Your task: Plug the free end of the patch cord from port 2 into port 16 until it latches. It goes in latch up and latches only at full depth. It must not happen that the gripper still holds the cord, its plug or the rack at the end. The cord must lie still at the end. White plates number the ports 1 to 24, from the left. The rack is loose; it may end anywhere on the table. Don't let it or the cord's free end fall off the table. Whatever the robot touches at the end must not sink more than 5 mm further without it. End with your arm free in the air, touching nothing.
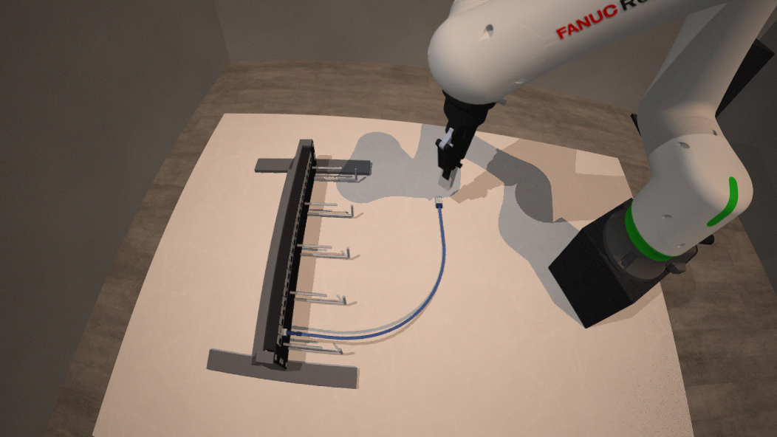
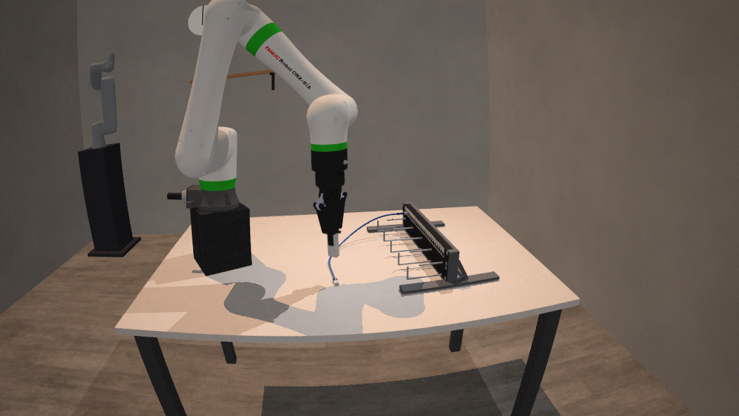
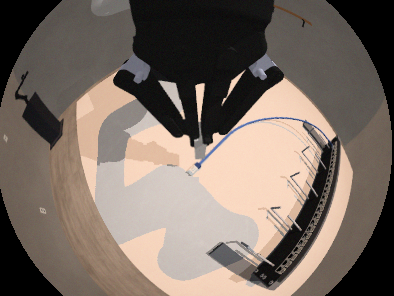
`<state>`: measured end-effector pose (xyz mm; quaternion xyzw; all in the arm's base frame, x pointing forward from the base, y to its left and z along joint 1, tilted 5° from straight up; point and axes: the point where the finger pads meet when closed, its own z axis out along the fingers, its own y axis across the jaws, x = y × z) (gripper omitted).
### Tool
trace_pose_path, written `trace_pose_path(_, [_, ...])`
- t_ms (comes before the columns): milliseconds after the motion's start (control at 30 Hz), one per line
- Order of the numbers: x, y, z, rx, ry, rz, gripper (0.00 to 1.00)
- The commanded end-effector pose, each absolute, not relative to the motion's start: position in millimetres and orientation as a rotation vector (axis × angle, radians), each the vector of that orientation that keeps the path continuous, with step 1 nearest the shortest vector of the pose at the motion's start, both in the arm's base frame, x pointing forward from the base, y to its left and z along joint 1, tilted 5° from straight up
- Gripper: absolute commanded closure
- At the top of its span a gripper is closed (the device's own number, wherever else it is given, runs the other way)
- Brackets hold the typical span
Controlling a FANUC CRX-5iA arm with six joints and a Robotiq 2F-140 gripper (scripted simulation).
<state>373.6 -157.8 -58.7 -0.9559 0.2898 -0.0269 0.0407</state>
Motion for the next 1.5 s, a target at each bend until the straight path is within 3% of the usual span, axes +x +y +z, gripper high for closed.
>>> trace_pose_path(0, [373.7,-158.2,-58.6,-2.86,1.129,-0.076,1.0])
trace_pose_path(967, [373.8,-159.7,-58.8,-2.322,1.997,-0.038,1.0])
trace_pose_path(1000, [373.8,-159.7,-58.8,-2.322,1.997,-0.038,0.78])
trace_pose_path(1467, [373.8,-159.7,-58.8,-2.322,1.997,-0.038,0.78])
